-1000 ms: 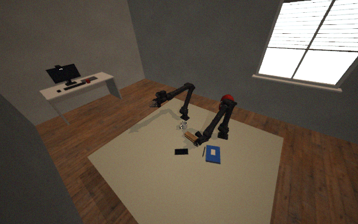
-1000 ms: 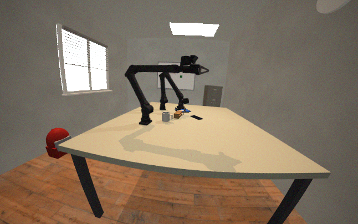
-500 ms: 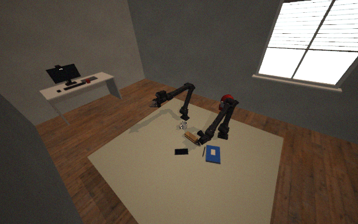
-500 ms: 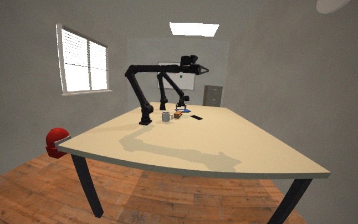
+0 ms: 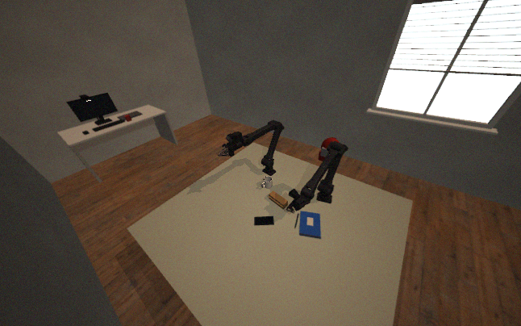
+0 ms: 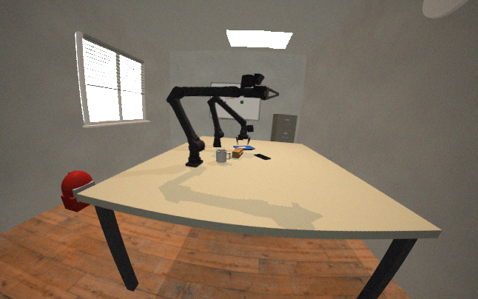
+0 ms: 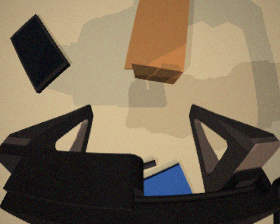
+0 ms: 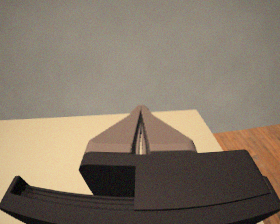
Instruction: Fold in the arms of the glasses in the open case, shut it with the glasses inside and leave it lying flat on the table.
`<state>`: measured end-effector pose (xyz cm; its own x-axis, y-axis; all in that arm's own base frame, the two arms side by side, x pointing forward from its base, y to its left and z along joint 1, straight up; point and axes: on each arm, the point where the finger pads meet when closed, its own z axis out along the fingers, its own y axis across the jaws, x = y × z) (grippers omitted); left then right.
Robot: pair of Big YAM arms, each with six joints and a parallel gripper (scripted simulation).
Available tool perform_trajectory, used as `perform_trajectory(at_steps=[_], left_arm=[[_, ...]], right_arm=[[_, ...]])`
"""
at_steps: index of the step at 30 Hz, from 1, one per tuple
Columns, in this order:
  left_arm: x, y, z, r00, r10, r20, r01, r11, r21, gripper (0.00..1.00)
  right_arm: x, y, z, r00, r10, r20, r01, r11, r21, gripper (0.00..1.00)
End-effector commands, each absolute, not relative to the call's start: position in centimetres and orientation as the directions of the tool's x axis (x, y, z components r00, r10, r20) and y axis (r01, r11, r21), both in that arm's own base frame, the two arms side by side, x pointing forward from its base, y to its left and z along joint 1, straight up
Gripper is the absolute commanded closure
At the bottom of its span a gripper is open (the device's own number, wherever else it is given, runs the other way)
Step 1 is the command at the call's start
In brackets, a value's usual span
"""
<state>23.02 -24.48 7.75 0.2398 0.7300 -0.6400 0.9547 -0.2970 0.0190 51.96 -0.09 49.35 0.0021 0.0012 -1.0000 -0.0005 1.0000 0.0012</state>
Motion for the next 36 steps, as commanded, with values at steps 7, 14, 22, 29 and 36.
perform_trajectory(at_steps=[7, 14, 22, 29, 36], left_arm=[[32.3, -24.6, 13.0, 0.096, 0.763, -0.639, 0.989, -0.003, 0.145, 0.00], [37.4, -23.2, 16.5, -0.002, 0.754, -0.657, 0.956, 0.193, 0.219, 0.00], [42.5, -20.7, 22.0, -0.097, 0.697, -0.711, 0.860, 0.418, 0.293, 0.00], [47.4, -17.6, 26.7, -0.188, 0.599, -0.778, 0.719, 0.624, 0.307, 0.00], [49.8, -15.0, 30.8, -0.214, 0.506, -0.835, 0.596, 0.745, 0.299, 0.00]], right_arm=[[52.2, 0.2, 49.6, -0.001, -0.007, -1.000, -0.004, 1.000, -0.007, 1.00], [52.2, 0.2, 49.6, -0.001, -0.007, -1.000, -0.004, 1.000, -0.007, 1.00], [52.2, 0.2, 49.6, -0.001, -0.007, -1.000, -0.004, 1.000, -0.007, 1.00], [52.2, 0.2, 49.6, -0.001, -0.007, -1.000, -0.004, 1.000, -0.007, 1.00], [52.2, 0.2, 49.6, -0.001, -0.007, -1.000, -0.004, 1.000, -0.007, 1.00]])
